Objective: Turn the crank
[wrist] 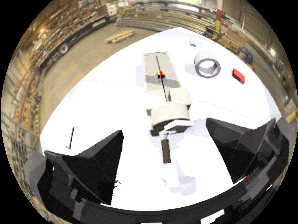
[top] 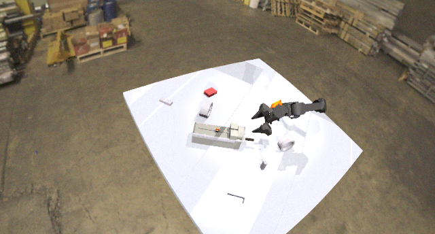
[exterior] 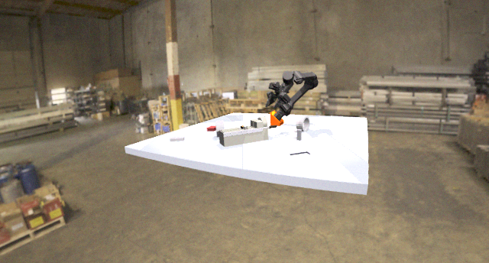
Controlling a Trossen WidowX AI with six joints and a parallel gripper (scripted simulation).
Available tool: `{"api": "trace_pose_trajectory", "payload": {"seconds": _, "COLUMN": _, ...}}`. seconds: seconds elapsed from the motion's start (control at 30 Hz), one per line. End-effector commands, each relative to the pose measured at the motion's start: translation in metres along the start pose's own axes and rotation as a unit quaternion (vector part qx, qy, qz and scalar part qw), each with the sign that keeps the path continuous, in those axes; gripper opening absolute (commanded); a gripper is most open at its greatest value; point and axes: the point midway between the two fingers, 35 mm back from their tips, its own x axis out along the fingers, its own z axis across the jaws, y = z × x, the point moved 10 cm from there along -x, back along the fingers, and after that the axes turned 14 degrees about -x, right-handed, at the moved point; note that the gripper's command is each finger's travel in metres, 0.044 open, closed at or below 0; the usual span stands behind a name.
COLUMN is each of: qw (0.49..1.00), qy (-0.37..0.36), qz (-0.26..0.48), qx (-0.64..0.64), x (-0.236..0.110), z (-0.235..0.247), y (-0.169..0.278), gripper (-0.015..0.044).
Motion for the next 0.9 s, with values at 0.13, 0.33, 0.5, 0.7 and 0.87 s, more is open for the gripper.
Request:
{"api": "trace_pose_trajectory", "payload": {"seconds": 0.13, "qw": 1.000, "qy": 0.002, "qz": 0.002, "qx": 0.002, "x": 0.028, "z": 0.006, "y": 0.027, "gripper": 0.0440}}
{"api": "trace_pose_trajectory", "payload": {"seconds": 0.33, "qw": 1.000, "qy": 0.000, "qz": 0.002, "qx": 0.002, "x": 0.047, "z": 0.010, "y": 0.049, "gripper": 0.0440}}
{"api": "trace_pose_trajectory", "payload": {"seconds": 0.5, "qw": 1.000, "qy": 0.000, "qz": 0.002, "qx": 0.003, "x": 0.051, "z": 0.011, "y": 0.055, "gripper": 0.0440}}
{"api": "trace_pose_trajectory", "payload": {"seconds": 0.7, "qw": 1.000, "qy": 0.000, "qz": 0.002, "qx": 0.003, "x": 0.058, "z": 0.013, "y": 0.060, "gripper": 0.0440}}
{"api": "trace_pose_trajectory", "payload": {"seconds": 0.87, "qw": 1.000, "qy": 0.000, "qz": 0.002, "qx": 0.003, "x": 0.064, "z": 0.014, "y": 0.065, "gripper": 0.0440}}
